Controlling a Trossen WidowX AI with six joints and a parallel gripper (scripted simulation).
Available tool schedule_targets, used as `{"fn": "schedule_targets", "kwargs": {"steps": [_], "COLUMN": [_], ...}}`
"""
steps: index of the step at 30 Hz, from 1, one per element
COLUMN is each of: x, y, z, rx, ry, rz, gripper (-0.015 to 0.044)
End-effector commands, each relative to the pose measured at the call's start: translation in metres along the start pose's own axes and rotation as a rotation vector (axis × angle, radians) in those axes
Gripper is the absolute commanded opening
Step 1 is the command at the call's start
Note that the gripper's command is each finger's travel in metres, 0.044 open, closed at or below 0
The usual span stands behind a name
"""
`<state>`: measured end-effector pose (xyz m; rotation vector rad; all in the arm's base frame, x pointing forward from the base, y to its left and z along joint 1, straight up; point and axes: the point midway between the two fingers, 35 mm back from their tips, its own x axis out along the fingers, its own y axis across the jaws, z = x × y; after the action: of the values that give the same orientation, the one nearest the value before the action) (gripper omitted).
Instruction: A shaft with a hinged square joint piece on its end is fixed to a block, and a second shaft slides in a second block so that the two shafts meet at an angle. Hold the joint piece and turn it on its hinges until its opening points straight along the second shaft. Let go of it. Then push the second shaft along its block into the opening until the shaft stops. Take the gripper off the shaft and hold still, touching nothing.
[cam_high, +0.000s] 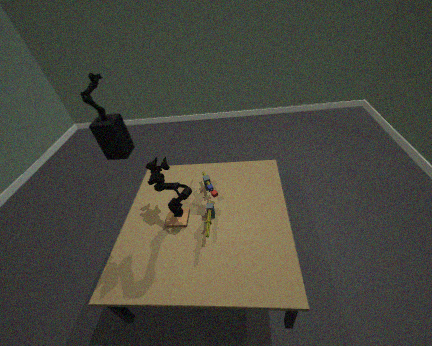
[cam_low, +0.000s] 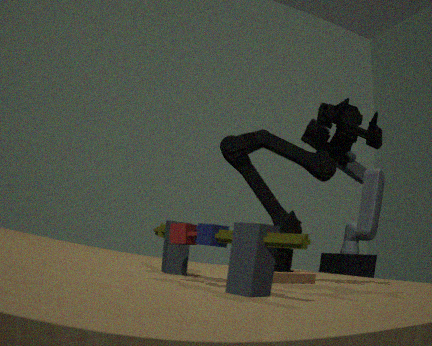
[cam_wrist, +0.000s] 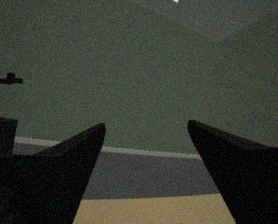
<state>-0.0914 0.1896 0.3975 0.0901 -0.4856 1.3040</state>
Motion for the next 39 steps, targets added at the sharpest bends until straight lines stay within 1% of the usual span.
{"fn": "schedule_targets", "kwargs": {"steps": [1,2,7,19,26,32,39], "x": [0.0,0.0,0.006,0.038,0.064,0.079,0.101], "y": [0.0,0.0,0.002,0.005,0.008,-0.01,-0.015], "z": [0.0,0.0,0.001,-0.003,-0.009,-0.013,-0.023], "rx": [0.0,0.0,-0.021,-0.114,-0.195,-0.272,-0.326], "ry": [0.0,0.0,-0.004,-0.012,0.015,0.037,0.074], "rz": [0.0,0.0,-0.012,-0.064,-0.082,-0.148,-0.163], "gripper": [0.0426,0.044,0.044,0.044,0.044,0.044,0.044]}}
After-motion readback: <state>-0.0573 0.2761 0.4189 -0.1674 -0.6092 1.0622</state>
